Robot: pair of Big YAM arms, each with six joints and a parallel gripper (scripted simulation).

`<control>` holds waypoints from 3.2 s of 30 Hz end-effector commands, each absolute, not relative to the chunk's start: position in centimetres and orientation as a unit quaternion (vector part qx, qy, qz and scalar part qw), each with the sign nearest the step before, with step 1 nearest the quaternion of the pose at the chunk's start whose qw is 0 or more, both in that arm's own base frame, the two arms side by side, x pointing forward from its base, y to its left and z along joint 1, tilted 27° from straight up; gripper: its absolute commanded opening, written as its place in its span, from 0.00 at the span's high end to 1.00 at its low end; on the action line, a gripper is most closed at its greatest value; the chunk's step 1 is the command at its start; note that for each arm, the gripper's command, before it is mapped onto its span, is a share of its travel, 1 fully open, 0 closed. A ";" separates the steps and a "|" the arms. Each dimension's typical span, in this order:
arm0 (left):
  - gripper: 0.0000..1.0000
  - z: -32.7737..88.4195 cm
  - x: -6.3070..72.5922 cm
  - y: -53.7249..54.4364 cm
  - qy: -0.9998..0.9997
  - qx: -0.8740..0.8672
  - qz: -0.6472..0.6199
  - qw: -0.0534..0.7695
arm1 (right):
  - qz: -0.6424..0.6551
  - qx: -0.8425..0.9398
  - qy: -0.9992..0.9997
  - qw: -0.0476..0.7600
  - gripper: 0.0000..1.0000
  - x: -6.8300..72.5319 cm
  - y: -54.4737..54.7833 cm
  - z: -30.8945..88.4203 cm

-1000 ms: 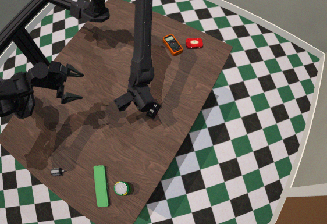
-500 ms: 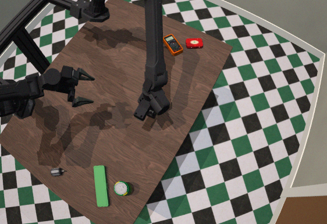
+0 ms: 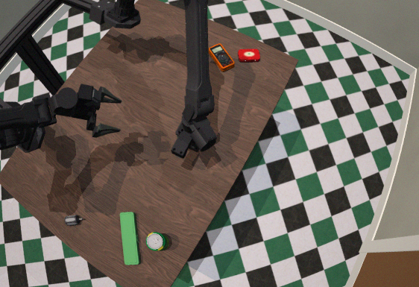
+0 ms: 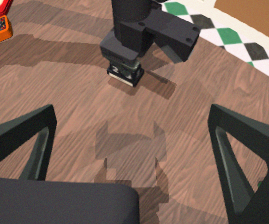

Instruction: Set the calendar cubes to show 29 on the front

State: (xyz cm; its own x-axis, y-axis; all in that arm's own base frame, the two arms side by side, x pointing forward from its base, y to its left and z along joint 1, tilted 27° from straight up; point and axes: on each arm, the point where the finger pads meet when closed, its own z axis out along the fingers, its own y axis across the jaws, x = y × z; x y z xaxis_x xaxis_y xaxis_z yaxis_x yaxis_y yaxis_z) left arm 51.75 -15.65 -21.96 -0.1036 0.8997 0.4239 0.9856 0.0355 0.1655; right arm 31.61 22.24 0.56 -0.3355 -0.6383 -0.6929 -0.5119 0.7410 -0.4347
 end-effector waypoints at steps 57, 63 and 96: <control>0.76 -18.8 51.5 -18.2 -0.713 -0.662 -0.213 0.089 | -0.066 -0.354 0.810 0.463 0.00 32.1 22.9 1.1; 0.76 -18.8 51.4 -17.5 -0.718 -0.655 -0.211 0.099 | -0.062 -0.364 0.802 0.470 0.00 32.5 24.4 1.3; 0.76 -17.2 50.4 -1.1 -0.722 -0.651 -0.212 0.099 | -0.018 -0.429 0.789 0.440 0.00 35.3 34.0 -5.1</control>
State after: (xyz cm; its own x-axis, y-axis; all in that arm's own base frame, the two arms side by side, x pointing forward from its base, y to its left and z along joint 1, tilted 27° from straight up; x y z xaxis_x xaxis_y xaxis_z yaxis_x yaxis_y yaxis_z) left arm 50.10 -0.69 -16.46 -0.1174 0.8978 0.4245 0.9855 0.0525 0.1613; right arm 33.92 32.37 -6.51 -0.2700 -0.7154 -0.6444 -0.6727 0.6190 -0.4053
